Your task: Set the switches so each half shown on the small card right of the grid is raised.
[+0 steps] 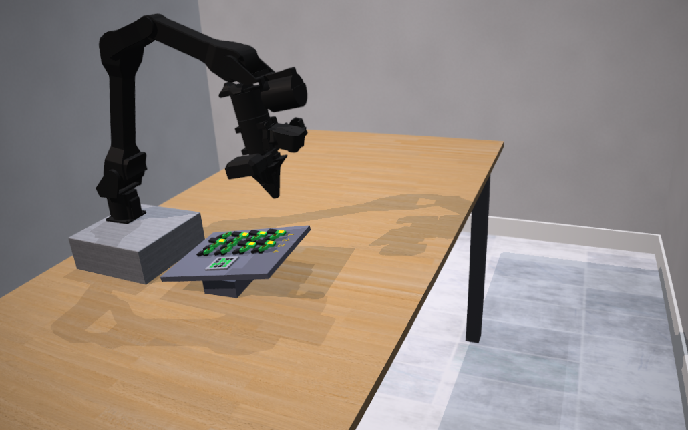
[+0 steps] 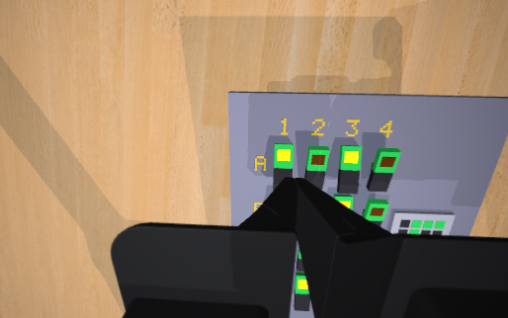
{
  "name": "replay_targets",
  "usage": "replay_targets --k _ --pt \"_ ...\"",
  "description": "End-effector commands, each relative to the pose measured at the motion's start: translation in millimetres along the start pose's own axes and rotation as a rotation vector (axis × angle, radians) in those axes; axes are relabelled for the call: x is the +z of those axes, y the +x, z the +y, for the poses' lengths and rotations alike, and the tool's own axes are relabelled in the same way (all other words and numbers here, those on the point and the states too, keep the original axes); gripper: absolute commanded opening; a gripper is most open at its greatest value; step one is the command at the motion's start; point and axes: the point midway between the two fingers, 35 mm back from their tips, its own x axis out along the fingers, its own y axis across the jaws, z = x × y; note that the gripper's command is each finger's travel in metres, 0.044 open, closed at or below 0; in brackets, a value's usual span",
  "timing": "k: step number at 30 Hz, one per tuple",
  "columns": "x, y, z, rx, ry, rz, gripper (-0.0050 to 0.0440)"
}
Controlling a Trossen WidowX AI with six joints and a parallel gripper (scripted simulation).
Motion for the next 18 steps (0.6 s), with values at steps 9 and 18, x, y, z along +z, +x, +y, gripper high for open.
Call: replay_targets --k 9,18 --pt "-29.3 -6.6 -47.1 -0.002 -0.004 -0.001 -0.005" --pt "-32.8 30.4 -48.3 0.002 -0.003 0.002 -0.005"
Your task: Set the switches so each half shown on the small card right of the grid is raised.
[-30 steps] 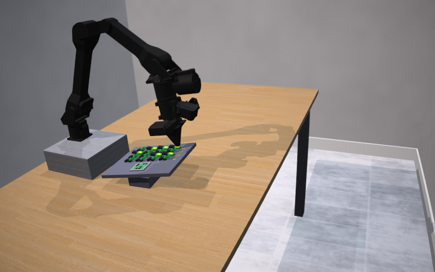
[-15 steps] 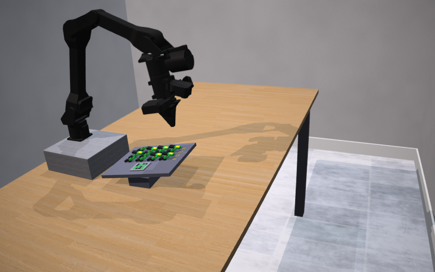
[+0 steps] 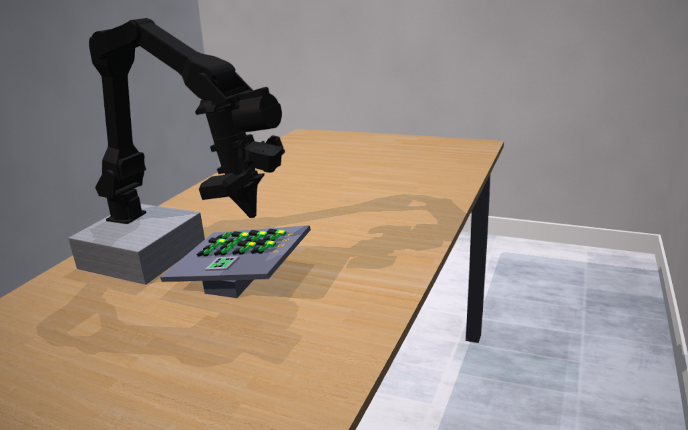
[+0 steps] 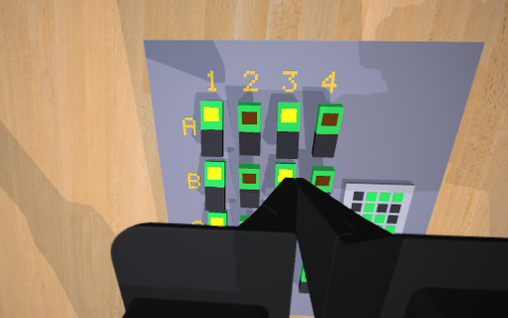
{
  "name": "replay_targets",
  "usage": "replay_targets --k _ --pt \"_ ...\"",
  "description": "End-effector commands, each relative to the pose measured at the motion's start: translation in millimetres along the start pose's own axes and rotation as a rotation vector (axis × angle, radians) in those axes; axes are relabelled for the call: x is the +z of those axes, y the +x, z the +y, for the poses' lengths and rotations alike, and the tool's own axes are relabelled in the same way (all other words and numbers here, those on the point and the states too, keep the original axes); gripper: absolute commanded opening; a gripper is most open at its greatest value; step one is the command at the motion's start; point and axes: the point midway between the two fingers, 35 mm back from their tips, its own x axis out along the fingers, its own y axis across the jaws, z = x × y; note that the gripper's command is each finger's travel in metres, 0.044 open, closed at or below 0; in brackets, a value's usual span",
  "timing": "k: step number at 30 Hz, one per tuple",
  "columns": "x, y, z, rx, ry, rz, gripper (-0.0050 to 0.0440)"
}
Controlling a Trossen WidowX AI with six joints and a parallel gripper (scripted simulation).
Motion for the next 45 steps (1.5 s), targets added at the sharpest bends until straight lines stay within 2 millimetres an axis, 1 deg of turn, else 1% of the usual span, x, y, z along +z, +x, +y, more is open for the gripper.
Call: replay_targets --k 1,3,7,11,18,19,27,29,31,45 --pt "-1.6 14.6 -1.5 0.005 -0.006 -0.009 -0.005" --pt "-2.1 20.2 -1.2 0.005 -0.006 -0.014 -0.005" --pt "-1.5 18.3 -1.0 0.003 -0.008 -0.02 -0.005" --pt "-2.3 29.4 -0.5 0.004 -0.005 -0.013 -0.005" --pt "-2.3 32.7 -0.5 0.004 -0.005 -0.013 -0.005" --pt "0.3 32.3 -0.9 0.003 -0.005 -0.021 -0.005" --pt "-2.3 44.2 -0.2 0.004 -0.006 -0.014 -0.005" --pt "-2.4 44.2 -0.2 0.004 -0.006 -0.013 -0.005" --pt "2.1 39.4 -0.7 0.001 -0.006 -0.032 -0.005" --pt "2.6 38.4 -1.5 -0.002 -0.005 -0.035 -0.005"
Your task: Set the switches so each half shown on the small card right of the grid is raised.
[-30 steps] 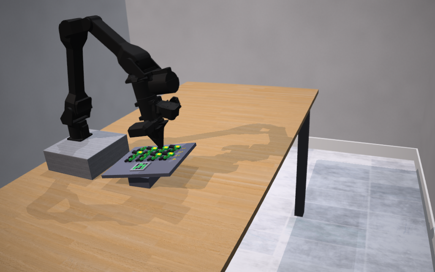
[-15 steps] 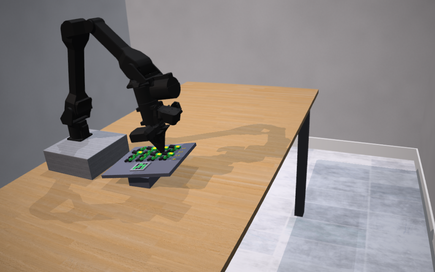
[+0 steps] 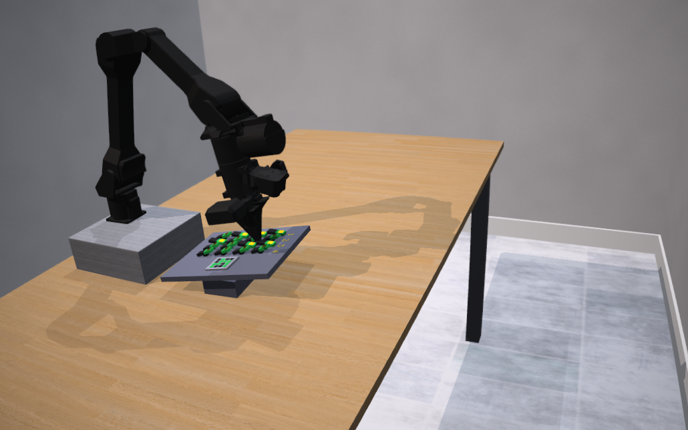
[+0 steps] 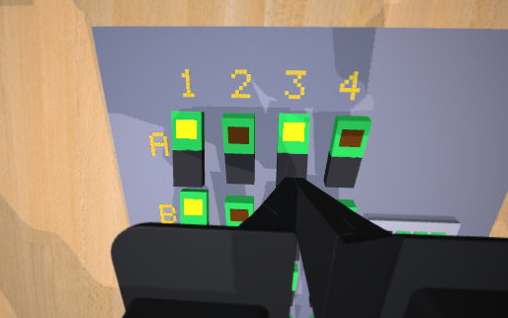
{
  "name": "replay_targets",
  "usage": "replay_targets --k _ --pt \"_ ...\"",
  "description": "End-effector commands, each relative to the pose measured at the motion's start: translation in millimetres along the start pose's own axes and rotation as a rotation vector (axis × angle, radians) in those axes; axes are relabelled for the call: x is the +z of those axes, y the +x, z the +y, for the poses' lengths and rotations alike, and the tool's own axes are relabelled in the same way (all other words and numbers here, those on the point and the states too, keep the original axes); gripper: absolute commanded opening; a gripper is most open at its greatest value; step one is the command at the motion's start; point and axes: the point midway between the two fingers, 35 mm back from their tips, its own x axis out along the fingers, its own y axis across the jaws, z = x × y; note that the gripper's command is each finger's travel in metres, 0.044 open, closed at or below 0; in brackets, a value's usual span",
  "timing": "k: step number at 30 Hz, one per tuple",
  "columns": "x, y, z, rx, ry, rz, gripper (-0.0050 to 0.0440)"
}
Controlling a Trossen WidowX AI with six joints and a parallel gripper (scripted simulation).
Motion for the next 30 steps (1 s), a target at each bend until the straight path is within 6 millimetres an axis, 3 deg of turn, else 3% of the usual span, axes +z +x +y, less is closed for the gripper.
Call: replay_targets --k 1,30 --pt "5.5 -6.2 -0.1 -0.002 -0.002 -0.026 -0.005" --pt "1.8 2.6 1.1 0.003 -0.003 -0.009 -0.005"
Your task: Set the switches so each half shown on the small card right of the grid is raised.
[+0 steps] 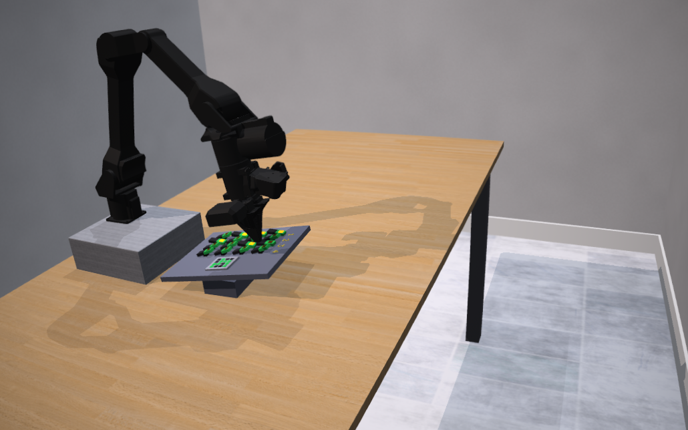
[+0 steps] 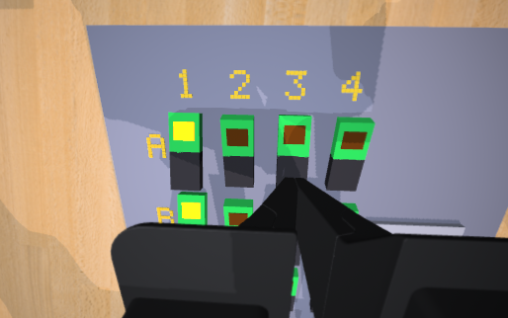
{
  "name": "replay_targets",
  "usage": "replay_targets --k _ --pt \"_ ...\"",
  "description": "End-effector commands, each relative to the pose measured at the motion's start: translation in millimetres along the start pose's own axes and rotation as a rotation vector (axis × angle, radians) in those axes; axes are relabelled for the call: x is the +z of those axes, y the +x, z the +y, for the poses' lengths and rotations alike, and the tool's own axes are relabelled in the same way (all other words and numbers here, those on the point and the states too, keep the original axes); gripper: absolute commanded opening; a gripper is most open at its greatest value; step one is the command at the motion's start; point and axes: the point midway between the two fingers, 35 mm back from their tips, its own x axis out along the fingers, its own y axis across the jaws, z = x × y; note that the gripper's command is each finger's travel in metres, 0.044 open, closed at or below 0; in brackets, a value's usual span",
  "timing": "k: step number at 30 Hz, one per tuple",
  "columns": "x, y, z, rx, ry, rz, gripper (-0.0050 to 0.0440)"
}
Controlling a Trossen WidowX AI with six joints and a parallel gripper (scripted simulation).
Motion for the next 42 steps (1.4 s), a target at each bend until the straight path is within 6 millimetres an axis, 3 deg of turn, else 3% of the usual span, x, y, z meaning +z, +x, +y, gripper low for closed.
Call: replay_targets --k 1,11,14,17,20,29,34,37,42 --pt "2.2 -1.2 1.2 0.002 -0.003 -0.011 -0.005" --pt "2.1 -0.1 1.2 0.002 -0.003 -0.011 -0.005" --pt "11.3 -24.3 -1.2 -0.007 -0.003 -0.038 -0.005" --pt "11.8 -61.3 -1.8 -0.009 -0.005 -0.027 -0.005" --pt "10.4 -76.0 -1.6 -0.01 -0.005 -0.021 -0.005" --pt "5.6 -69.3 -2.3 -0.005 -0.003 0.003 -0.005" --pt "-8.9 -70.3 -22.8 -0.001 -0.004 -0.001 -0.005" --pt "-9.0 -69.1 -23.8 -0.002 -0.004 -0.002 -0.005" --pt "-10.5 -29.3 -23.0 -0.002 -0.008 0.048 -0.005"
